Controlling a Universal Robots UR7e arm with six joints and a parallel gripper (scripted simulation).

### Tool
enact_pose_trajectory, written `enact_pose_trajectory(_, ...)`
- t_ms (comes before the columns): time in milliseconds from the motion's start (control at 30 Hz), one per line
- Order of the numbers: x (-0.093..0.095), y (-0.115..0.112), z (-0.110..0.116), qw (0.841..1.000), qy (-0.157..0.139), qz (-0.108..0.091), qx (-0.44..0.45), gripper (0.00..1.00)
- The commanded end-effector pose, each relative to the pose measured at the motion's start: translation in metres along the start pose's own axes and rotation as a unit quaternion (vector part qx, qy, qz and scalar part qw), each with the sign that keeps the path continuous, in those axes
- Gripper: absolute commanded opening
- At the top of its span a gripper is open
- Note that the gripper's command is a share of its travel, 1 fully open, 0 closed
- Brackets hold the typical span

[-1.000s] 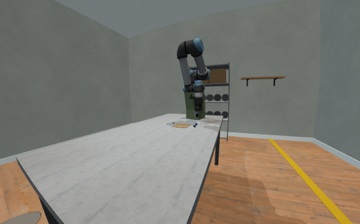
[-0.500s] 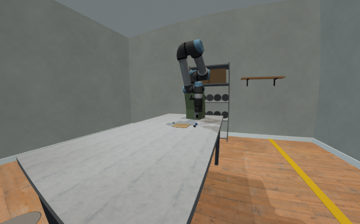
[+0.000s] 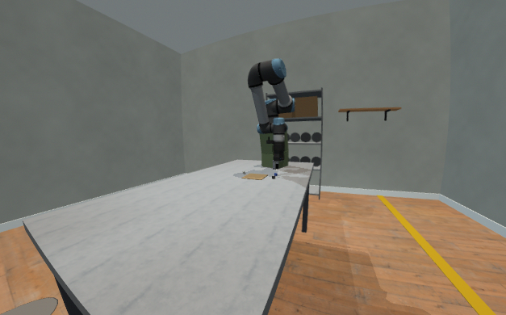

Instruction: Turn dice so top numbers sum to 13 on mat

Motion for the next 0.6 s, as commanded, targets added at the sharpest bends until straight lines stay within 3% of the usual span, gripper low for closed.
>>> enact_pose_trajectory(0,0.006,0.0,0.0,1.0,0.0,-0.001,0.0,0.64)
enact_pose_trajectory(567,0.021,0.0,0.0,1.0,0.0,-0.001,0.0,0.64)
Point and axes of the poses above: the point where the finger pads meet when closed, its own x axis out along the fingers, its own y axis across the jaws, z = x × y, the point moved 9 cm from there along -x, back along the fingers, and after that the axes turned 1 degree about x, right-handed, at the moved point
